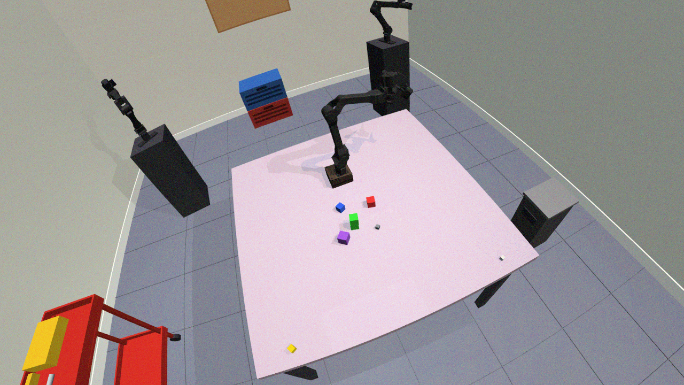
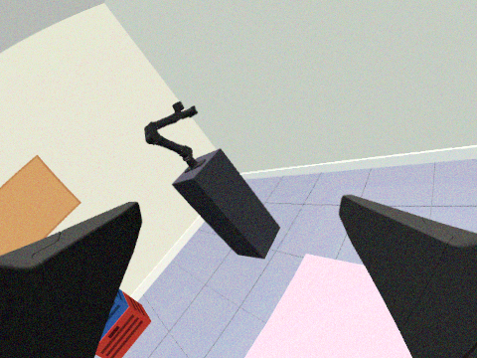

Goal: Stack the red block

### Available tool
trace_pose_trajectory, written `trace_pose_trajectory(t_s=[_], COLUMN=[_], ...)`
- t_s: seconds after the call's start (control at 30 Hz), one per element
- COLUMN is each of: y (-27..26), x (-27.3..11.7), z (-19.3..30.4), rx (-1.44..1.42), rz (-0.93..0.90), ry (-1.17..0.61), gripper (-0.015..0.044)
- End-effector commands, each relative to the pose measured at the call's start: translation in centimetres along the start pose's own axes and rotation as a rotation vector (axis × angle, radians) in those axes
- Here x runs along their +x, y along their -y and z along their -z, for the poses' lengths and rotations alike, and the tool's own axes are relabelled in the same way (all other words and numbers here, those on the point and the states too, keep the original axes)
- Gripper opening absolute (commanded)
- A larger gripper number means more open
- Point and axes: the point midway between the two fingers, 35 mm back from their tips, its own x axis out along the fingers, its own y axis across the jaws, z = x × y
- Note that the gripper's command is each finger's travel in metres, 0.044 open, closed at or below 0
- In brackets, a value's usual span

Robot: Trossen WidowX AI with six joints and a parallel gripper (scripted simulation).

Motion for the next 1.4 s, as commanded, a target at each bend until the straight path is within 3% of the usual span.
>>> trace_pose_trajectory(t_s=[0.0, 0.37, 0.7, 1.03, 1.37], y=[4.9, 16.9, 23.4, 25.0, 22.2], x=[-2.1, -12.2, -23.9, -35.6, -45.1], z=[0.2, 1.3, 4.8, 10.6, 17.7], rx=[0.072, 0.297, 0.53, 0.804, 1.13], rz=[0.161, 0.627, 1.014, 1.352, 1.619], ry=[0.013, 0.074, 0.12, 0.145, 0.141], gripper=[0.044, 0.044, 0.044, 0.044, 0.044])
